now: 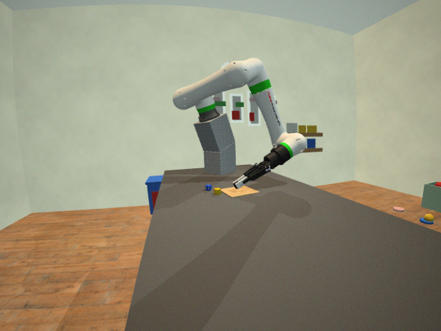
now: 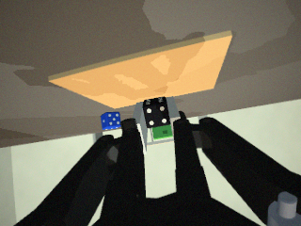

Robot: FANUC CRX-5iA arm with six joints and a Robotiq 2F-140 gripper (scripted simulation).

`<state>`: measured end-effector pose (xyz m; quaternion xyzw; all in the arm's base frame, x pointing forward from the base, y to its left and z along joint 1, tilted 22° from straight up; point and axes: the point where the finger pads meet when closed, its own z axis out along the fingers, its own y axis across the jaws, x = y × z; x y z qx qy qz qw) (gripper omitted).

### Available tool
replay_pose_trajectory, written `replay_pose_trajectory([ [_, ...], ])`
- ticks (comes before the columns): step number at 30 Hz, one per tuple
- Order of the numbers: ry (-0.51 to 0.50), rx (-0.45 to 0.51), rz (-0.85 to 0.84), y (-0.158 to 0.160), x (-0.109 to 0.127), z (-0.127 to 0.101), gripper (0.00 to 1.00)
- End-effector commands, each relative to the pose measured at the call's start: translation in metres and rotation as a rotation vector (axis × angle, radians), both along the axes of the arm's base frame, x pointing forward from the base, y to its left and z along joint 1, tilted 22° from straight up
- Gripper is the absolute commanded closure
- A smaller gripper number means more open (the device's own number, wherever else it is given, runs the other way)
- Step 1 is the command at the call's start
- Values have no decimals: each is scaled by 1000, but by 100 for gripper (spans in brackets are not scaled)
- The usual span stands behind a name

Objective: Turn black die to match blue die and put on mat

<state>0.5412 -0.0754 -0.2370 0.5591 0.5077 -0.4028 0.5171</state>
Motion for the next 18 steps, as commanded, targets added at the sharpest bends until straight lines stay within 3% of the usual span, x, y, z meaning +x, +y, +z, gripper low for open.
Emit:
replay_pose_trajectory([
  [1,0,0,0,0,0,-1,87],
  [18,0,0,0,-3,2,-10,87],
])
